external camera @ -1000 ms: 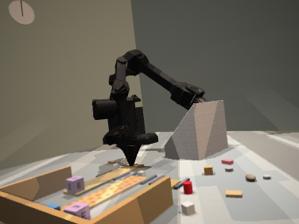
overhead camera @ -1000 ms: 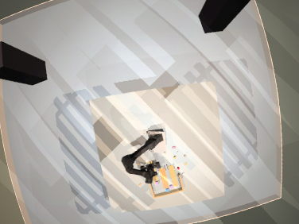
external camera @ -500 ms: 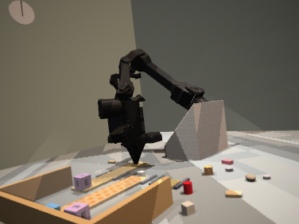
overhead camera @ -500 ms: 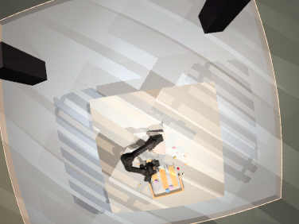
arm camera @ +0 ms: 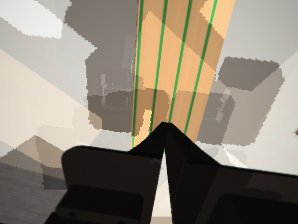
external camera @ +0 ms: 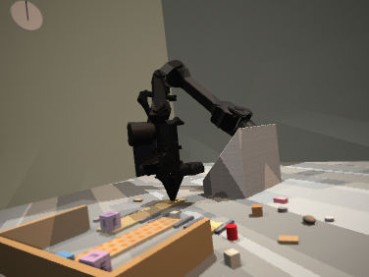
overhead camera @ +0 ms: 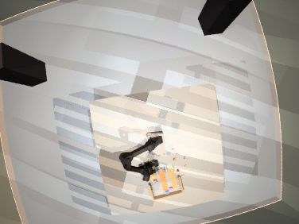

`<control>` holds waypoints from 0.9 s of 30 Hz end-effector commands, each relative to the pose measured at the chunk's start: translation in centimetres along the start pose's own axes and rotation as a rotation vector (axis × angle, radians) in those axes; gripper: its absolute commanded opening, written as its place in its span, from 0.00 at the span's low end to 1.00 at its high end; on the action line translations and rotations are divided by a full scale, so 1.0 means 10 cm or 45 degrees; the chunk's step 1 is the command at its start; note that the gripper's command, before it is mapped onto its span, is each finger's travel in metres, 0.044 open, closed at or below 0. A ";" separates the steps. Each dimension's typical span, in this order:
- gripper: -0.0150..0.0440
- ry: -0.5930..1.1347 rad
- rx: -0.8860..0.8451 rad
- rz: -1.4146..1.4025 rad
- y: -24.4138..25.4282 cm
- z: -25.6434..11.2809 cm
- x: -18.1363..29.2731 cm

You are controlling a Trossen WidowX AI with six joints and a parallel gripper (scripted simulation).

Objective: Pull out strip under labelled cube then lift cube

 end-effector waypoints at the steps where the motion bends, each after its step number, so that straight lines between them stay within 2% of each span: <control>1: 0.25 0.036 -0.010 -0.006 0.01 0.05 0.12; 27: 0.25 0.038 -0.009 -0.007 0.02 0.04 0.37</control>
Point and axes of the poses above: the point midway between the two fingers, 35 mm back from their tips, its own z axis out along the fingers, its own y axis across the jaws, x = y × z, the point moved 10 cm from there along -z, back along the fingers
